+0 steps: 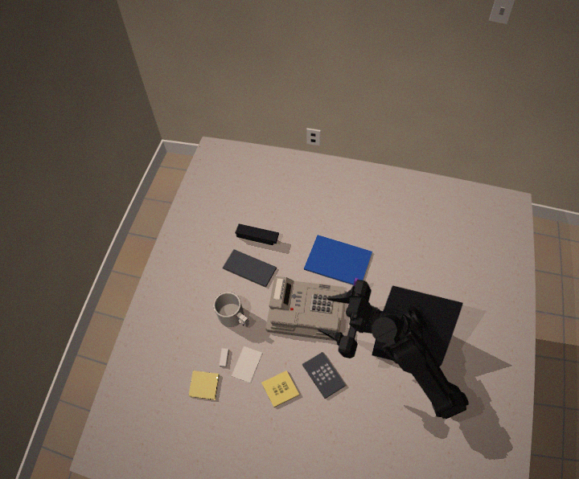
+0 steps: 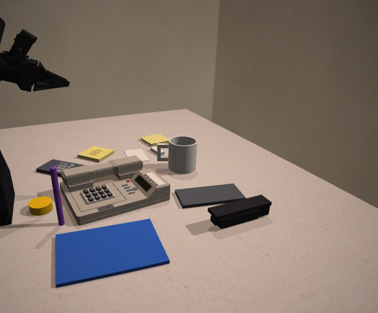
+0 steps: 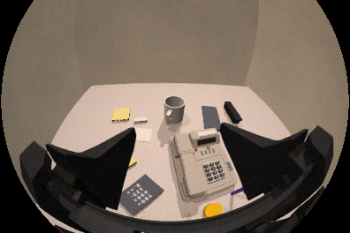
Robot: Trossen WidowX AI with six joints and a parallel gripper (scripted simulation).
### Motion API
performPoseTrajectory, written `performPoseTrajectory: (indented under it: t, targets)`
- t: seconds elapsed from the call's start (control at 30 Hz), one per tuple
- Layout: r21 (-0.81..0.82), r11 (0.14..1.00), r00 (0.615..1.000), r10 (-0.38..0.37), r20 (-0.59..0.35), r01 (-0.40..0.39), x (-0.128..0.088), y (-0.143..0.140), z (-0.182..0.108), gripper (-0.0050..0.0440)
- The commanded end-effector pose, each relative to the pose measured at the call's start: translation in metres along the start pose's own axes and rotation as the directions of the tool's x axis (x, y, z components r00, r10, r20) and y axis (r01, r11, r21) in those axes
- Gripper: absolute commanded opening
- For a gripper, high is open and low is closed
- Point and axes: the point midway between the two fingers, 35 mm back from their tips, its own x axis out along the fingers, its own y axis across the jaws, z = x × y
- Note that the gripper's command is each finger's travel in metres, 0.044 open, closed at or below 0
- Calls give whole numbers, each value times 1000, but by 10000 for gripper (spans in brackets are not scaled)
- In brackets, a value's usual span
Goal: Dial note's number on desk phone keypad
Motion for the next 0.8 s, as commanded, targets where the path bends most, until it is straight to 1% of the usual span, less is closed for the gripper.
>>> performPoseTrajectory:
  t: [0.0, 0.53, 0.57, 0.6, 0.67, 0.77]
  targets:
    - [0, 1000, 1000, 0, 0, 0, 0, 0, 0, 400]
    - [0, 1000, 1000, 0, 0, 0, 0, 0, 0, 400]
    - [2, 1000, 1000, 2, -6, -2, 0, 1, 0, 424]
    - [7, 1000, 1000, 9, -23, -9, 1, 5, 0, 440]
    - [26, 999, 996, 34, -88, -32, 4, 17, 2, 440]
    - [54, 996, 978, 73, -196, -64, 11, 36, 4, 440]
